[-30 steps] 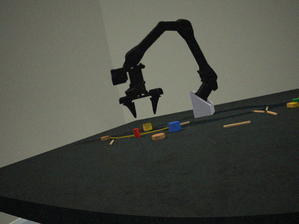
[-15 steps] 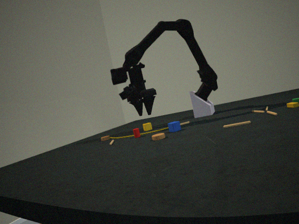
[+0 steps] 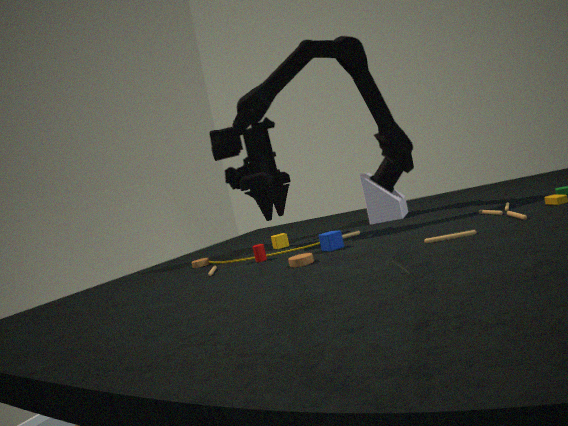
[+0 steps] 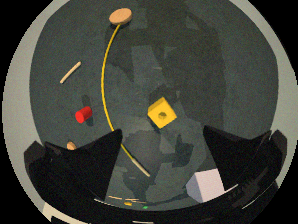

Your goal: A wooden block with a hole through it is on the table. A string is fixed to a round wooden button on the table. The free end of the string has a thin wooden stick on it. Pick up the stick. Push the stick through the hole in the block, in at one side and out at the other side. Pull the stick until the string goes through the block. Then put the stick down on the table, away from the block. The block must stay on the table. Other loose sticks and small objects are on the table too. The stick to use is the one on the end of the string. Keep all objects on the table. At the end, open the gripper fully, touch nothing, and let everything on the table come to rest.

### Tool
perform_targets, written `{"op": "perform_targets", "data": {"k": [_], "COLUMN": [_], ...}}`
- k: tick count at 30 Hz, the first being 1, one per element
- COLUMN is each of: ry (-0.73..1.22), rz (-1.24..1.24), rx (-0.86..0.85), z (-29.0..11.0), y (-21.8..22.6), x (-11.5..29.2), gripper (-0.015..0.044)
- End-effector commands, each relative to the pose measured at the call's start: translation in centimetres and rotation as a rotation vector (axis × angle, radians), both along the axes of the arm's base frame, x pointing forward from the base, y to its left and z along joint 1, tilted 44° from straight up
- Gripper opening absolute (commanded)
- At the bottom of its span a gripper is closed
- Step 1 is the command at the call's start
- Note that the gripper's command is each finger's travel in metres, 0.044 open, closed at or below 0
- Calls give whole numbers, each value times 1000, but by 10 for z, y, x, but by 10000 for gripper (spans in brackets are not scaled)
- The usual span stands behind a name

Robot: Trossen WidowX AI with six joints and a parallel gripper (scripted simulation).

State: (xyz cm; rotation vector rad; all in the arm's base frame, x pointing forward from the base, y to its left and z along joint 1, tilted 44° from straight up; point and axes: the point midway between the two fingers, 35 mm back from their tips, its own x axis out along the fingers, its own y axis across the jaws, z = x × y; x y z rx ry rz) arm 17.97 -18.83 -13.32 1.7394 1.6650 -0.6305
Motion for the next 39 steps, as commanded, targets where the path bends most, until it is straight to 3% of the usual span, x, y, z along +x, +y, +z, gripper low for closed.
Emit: {"op": "perform_targets", "data": {"k": [1,25,33,39], "ry": [584,648,648,648], "rz": [-616,-684,-684,-684], "rx": [57,65,65,65], "z": [4,5,5,5], "y": [-8,-8,-8,-8], "x": [-1,-1,-1,-1], "gripper": [440,440,235,235]}}
